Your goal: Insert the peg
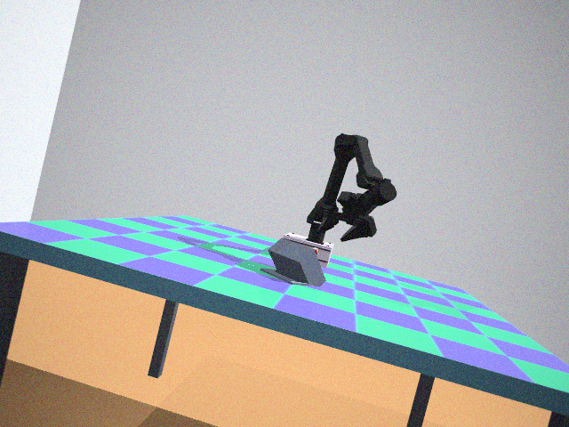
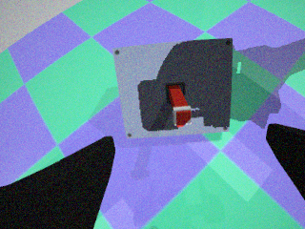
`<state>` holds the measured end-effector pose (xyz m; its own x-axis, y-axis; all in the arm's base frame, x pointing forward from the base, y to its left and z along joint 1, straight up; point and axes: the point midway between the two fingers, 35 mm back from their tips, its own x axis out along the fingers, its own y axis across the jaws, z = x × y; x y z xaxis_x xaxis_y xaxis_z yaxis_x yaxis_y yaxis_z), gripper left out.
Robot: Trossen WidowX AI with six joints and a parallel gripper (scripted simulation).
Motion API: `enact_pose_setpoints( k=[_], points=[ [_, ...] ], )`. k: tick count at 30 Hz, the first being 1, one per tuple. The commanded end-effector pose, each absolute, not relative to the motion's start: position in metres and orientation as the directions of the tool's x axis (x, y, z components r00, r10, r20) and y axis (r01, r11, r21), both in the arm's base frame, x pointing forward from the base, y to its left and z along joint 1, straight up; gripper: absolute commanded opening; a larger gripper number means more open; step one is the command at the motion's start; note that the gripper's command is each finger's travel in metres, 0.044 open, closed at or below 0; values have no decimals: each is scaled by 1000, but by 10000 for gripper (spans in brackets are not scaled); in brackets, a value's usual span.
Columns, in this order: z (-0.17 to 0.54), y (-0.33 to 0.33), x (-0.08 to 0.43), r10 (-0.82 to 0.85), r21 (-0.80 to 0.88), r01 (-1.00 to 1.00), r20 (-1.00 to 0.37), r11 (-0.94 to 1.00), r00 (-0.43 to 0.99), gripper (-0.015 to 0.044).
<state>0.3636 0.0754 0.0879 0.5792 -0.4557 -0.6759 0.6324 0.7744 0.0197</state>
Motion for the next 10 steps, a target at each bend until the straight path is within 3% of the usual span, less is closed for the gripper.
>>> enact_pose_setpoints(
  k=[1,10],
  points=[
    [94,78,360,-457,24,634,-672,773,583,440],
    [97,81,357,-457,24,634,-672,773,583,440]
  ],
)
